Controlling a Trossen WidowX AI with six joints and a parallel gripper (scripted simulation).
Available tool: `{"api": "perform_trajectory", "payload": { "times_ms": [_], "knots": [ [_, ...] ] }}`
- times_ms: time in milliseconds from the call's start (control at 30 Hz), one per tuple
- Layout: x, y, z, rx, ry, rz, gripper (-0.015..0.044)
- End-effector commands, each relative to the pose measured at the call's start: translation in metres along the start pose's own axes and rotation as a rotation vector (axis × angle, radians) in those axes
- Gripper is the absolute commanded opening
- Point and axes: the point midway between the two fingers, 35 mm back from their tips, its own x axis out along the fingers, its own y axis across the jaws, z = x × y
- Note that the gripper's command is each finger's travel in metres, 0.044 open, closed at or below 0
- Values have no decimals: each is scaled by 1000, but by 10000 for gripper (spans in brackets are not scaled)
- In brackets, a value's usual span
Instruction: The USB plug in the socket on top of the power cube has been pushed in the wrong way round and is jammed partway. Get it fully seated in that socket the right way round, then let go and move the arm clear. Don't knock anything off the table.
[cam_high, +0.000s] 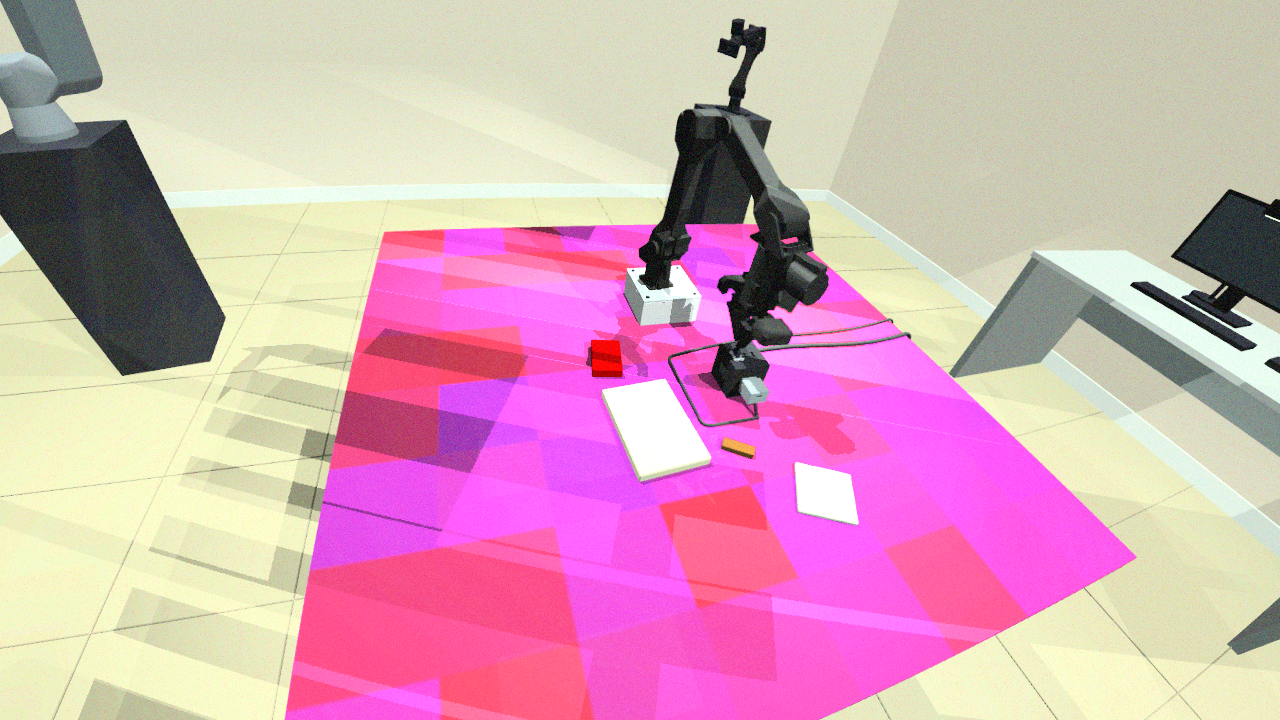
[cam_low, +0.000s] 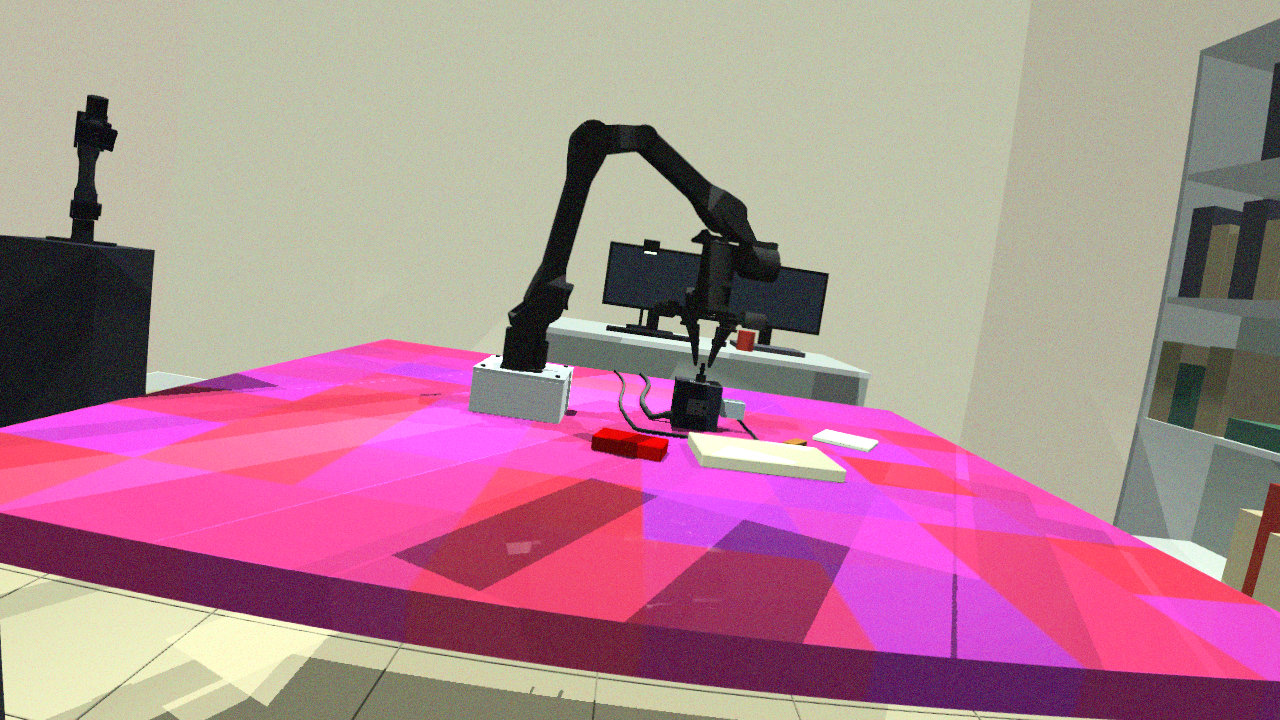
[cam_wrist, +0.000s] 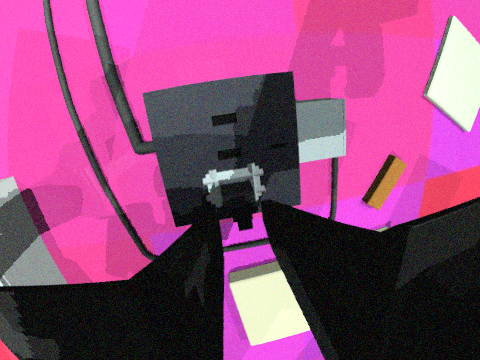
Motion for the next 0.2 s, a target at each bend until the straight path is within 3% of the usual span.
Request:
{"api": "perform_trajectory", "payload": {
  "times_ms": [0,167],
  "knots": [
    [-4,-1,0,0,-1,-5,95],
    [-9,-1,0,0,-1,-5,95]
  ]
}}
